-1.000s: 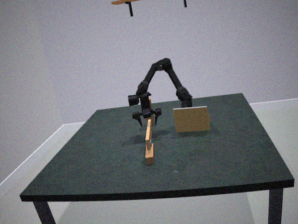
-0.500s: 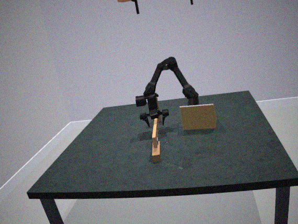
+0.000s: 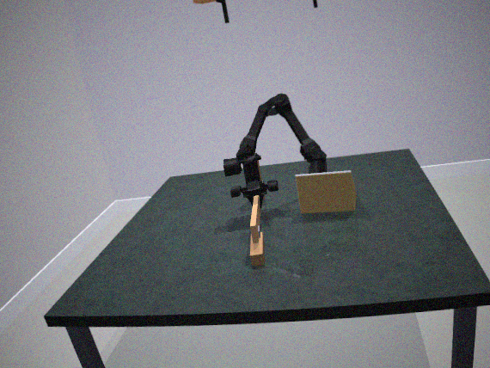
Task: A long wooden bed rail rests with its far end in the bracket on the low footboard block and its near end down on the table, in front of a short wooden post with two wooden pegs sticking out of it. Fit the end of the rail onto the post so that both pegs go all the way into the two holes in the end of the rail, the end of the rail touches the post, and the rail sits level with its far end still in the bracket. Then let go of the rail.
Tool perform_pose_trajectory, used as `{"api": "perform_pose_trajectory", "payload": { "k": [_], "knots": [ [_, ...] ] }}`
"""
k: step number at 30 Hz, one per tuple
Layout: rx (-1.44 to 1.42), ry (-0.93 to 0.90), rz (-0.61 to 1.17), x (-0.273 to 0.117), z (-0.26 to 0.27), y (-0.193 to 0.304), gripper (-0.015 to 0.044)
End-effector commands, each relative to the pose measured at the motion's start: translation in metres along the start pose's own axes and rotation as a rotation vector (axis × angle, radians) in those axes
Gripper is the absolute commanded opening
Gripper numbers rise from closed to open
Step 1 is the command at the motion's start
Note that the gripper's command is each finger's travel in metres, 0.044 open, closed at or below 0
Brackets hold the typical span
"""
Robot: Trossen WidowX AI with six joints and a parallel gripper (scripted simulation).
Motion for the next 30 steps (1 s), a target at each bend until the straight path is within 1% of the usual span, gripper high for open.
{"api": "perform_pose_trajectory", "payload": {
  "k": [1, 5, 6, 30],
  "knots": [
    [-0.005, 0.000, 0.006, 0.0005, 0.0003, 0.0003, 0.0052],
    [-0.005, 0.000, 0.006, 0.0005, 0.0003, 0.0003, 0.0026],
    [-0.005, 0.000, 0.006, 0.0005, 0.0003, 0.0003, 0.0000],
    [-0.005, 0.000, 0.005, -0.0061, -0.0002, -0.0004, 0.0000]
  ]
}}
Point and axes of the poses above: the point midway between the two fingers, 35 mm back from their tips, its own x axis out along the fingers, its own z axis across the jaws, y = z × x, the point moved 2 cm from there along -x, back along the fingers, and after that the axes turned 3 degrees about x, right-handed, at the moved point
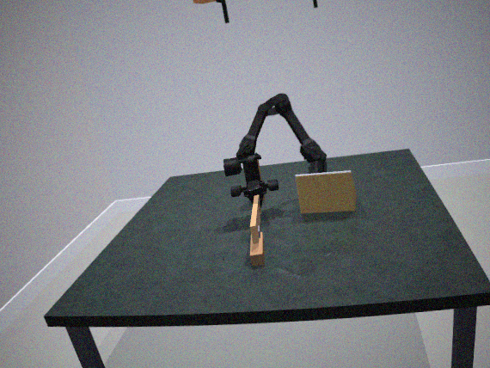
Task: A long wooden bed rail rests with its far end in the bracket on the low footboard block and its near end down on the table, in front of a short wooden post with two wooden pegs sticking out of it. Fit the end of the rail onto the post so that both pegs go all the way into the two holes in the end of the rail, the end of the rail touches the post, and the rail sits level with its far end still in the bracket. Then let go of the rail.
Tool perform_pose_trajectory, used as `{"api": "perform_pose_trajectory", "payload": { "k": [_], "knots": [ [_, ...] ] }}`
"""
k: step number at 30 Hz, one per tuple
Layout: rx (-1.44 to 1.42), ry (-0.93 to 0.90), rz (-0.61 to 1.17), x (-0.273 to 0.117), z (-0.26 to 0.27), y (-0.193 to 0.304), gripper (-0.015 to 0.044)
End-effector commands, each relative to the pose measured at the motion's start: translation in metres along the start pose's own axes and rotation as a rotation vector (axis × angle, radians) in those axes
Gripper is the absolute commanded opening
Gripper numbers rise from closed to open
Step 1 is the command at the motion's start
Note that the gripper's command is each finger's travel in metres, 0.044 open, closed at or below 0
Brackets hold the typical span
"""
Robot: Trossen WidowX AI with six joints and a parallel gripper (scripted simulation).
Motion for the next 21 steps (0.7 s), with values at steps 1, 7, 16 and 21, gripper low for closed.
{"api": "perform_pose_trajectory", "payload": {
  "k": [1, 7, 16, 21],
  "knots": [
    [-0.003, 0.007, -0.003, -0.004, -0.002, 0.000, 0.0000],
    [-0.003, 0.007, -0.003, -0.007, -0.002, 0.000, 0.0000],
    [-0.002, 0.007, -0.003, -0.012, -0.003, 0.000, 0.0000],
    [-0.002, 0.007, -0.003, -0.014, -0.004, 0.000, 0.0000]
  ]
}}
Point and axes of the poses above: the point midway between the two fingers, 35 mm back from their tips, its own x axis out along the fingers, its own z axis across the jaws, y = z × x, the point moved 2 cm from there along -x, back along the fingers, and after that the axes turned 3 degrees about x, right-handed, at the moved point
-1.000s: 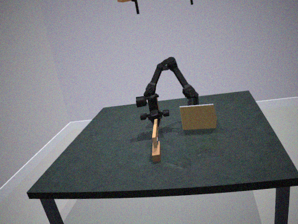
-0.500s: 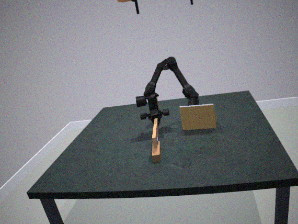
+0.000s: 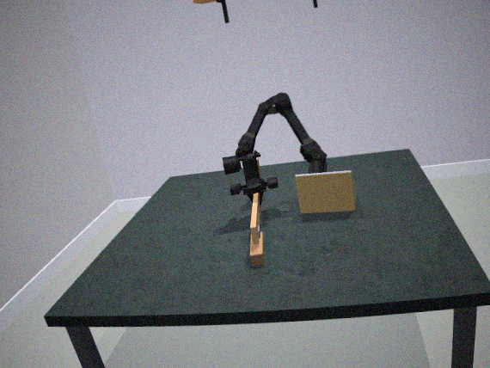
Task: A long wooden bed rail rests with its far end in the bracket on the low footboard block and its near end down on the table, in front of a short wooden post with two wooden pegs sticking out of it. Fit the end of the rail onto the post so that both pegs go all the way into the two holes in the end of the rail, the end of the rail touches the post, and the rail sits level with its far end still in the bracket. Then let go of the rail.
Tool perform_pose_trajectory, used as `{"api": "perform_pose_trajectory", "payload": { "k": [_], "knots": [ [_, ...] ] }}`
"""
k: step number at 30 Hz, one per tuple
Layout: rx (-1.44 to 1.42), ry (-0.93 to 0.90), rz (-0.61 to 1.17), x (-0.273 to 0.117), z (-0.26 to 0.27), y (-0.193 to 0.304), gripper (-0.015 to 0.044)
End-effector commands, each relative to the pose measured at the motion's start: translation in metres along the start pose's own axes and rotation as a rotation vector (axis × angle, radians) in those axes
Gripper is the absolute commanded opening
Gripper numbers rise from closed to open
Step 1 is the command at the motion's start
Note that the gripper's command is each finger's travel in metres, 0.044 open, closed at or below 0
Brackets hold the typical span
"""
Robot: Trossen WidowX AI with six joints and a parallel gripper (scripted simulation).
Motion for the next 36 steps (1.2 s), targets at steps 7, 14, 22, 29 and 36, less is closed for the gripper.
{"api": "perform_pose_trajectory", "payload": {
  "k": [7, 14, 22, 29, 36],
  "knots": [
    [0.002, 0.011, -0.011, -0.009, -0.003, -0.001, 0.0000],
    [0.002, 0.011, -0.011, -0.012, -0.004, -0.001, 0.0000],
    [0.002, 0.011, -0.011, -0.016, -0.004, 0.000, 0.0000],
    [0.002, 0.011, -0.011, -0.020, -0.004, 0.000, 0.0000],
    [0.002, 0.011, -0.011, -0.023, -0.004, 0.000, 0.0000]
  ]
}}
Point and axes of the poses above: the point midway between the two fingers, 35 mm back from their tips, its own x axis out along the fingers, its own z axis across the jaws, y = z × x, the point moved 2 cm from there along -x, back along the fingers, and after that the axes turned 3 degrees about x, right-handed, at the moved point
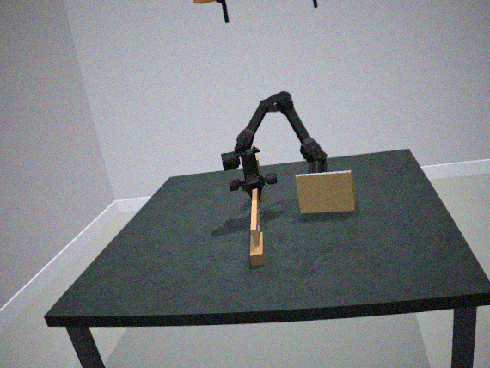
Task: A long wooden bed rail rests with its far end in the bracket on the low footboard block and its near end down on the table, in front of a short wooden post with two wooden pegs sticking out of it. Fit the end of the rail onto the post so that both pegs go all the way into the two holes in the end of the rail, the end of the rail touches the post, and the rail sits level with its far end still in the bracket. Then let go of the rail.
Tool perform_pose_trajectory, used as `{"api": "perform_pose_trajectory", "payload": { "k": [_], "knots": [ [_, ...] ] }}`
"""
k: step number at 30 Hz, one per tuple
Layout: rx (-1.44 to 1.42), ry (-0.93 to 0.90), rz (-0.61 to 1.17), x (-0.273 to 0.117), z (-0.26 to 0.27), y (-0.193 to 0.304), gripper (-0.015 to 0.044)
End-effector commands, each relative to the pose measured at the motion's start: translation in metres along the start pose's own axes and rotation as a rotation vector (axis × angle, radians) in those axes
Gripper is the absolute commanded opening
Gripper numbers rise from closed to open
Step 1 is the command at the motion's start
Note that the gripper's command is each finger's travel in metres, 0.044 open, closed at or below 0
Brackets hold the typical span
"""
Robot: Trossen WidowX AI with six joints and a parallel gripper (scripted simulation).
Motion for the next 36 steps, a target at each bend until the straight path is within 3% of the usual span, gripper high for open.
{"api": "perform_pose_trajectory", "payload": {
  "k": [1, 36],
  "knots": [
    [0.004, 0.010, -0.016, -0.0060, -0.0026, -0.0011, 0.0000],
    [0.004, 0.010, -0.016, -0.0062, -0.0010, -0.0010, 0.0000]
  ]
}}
Point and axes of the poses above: the point midway between the two fingers, 35 mm back from their tips, its own x axis out along the fingers, its own z axis across the jaws, y = z × x, the point moved 2 cm from there along -x, back along the fingers, and after that the axes turned 3 degrees about x, right-handed, at the moved point
